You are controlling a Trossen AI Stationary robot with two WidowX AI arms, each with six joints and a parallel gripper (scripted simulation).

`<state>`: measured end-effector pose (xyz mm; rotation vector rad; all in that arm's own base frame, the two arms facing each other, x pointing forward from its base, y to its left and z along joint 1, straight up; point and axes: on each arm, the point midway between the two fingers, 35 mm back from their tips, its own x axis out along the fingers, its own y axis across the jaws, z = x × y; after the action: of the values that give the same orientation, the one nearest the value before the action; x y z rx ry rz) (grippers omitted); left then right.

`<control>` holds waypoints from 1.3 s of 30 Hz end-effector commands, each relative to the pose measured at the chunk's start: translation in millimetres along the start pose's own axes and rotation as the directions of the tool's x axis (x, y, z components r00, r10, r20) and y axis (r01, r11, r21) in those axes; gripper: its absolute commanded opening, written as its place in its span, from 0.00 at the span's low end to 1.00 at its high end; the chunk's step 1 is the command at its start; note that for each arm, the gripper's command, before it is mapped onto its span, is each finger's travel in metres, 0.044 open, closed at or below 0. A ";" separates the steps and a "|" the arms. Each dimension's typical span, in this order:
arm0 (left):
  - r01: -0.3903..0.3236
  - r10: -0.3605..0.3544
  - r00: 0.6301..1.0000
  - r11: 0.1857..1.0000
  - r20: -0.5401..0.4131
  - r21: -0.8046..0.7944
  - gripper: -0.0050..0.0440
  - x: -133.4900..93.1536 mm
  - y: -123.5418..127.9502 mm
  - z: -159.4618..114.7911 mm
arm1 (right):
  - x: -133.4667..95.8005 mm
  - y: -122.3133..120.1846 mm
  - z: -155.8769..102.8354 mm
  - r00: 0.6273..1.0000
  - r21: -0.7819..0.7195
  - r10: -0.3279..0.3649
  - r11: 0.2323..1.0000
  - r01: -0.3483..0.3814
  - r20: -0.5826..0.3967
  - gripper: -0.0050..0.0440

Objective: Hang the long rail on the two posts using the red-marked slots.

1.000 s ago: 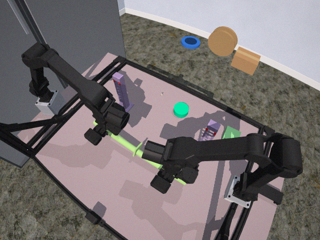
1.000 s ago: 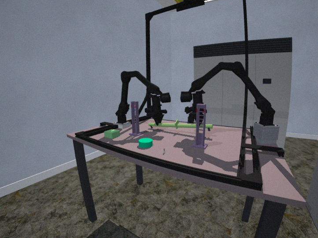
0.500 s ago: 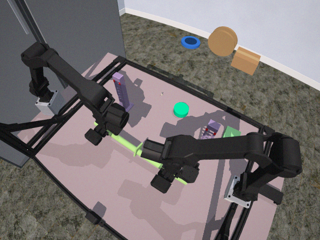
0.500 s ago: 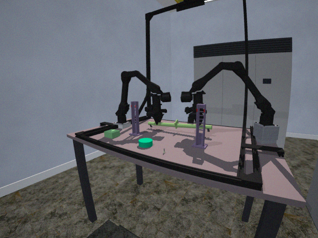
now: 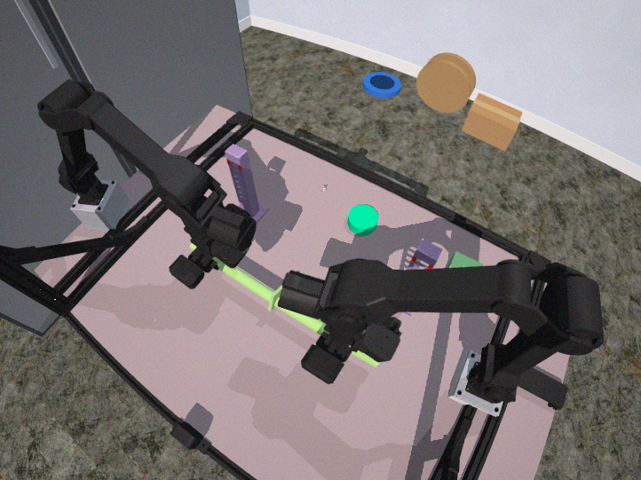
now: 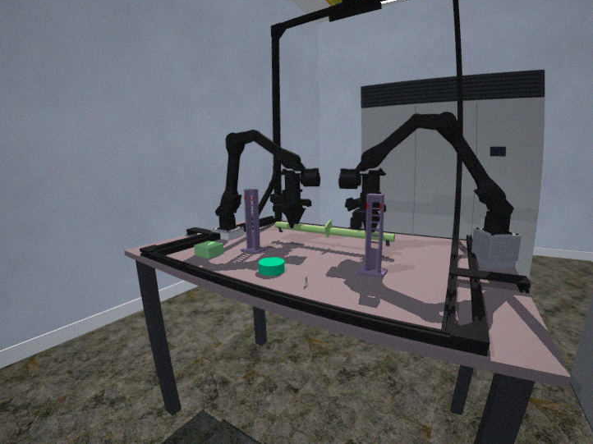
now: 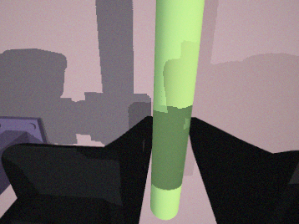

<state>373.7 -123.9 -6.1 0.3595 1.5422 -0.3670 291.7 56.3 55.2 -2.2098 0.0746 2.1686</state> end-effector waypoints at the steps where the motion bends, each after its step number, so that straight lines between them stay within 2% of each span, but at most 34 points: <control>1: 0.004 -0.004 1.000 1.000 0.003 0.001 0.10 -2.4 -0.4 -1.8 | -2.1 -0.5 -1.4 1.000 0.003 -0.005 1.000 0.005 -0.002 0.10; 10: 0.004 -0.004 1.000 1.000 0.003 0.001 0.10 -1.7 -0.3 -1.8 | -1.5 -0.5 -1.3 1.000 0.003 -0.005 1.000 0.005 -0.002 0.10; 39: 0.000 0.000 1.000 1.000 0.002 0.001 0.10 24.0 -0.1 -0.8 | 23.7 -0.9 -1.5 1.000 0.001 -0.003 1.000 0.003 0.006 0.10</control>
<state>372.3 -123.4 -26.5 0.3597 1.5407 -0.3691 293.2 56.8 35.5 -2.2066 0.0735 2.1710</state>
